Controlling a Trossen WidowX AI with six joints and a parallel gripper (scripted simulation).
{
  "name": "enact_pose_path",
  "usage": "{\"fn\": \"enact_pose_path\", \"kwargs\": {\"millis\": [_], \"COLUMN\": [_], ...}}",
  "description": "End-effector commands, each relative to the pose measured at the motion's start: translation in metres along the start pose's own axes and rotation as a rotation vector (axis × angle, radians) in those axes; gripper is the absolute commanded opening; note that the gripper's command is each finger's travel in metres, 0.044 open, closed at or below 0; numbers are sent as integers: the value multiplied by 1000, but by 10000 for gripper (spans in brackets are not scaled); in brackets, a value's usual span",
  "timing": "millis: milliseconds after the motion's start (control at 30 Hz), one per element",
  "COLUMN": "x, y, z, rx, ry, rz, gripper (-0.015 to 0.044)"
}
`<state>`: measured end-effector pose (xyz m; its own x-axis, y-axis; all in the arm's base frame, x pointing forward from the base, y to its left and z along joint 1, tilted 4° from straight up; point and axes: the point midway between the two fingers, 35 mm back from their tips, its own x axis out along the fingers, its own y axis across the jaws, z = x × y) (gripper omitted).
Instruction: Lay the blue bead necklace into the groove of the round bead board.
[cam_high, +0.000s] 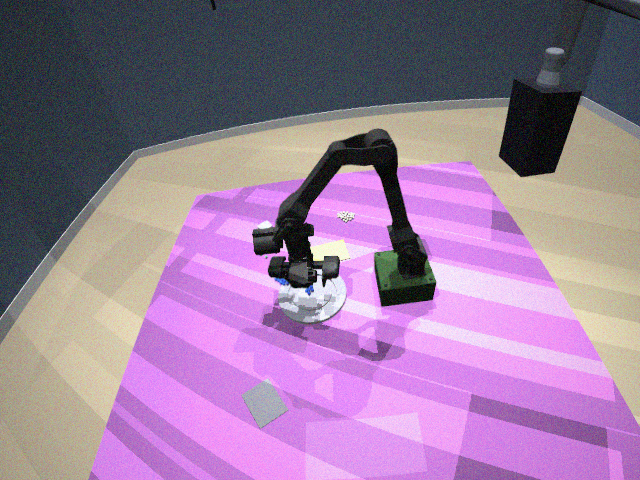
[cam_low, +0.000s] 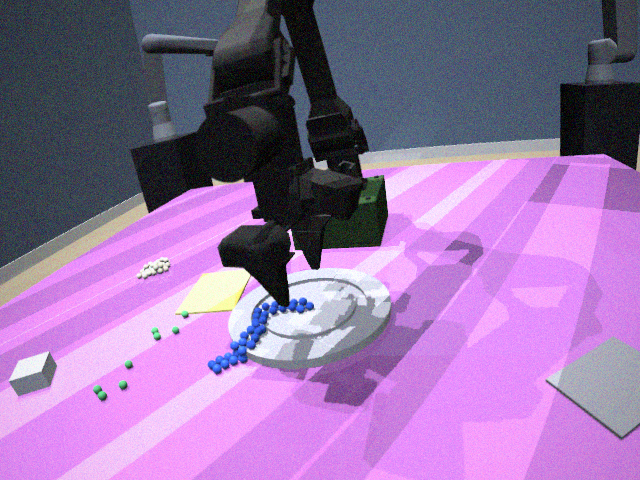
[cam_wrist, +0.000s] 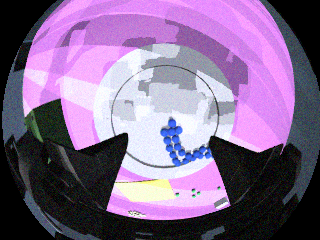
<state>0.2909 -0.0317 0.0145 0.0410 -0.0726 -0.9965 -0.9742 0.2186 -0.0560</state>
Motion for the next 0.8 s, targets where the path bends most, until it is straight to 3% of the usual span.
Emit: {"fn": "enact_pose_path", "kwargs": {"millis": [0,67,400,533,767], "x": [-3,-5,-13,-14,-14], "y": [-19,-29,-78,-85,-85], "z": [-6,-10,-34,-38,-39], "rx": [339,552,1591,1761,1770], "ry": [0,0,-4,-6,-6], "rz": [-3,-4,-9,-10,-10], "gripper": [282,250,250,250,250]}}
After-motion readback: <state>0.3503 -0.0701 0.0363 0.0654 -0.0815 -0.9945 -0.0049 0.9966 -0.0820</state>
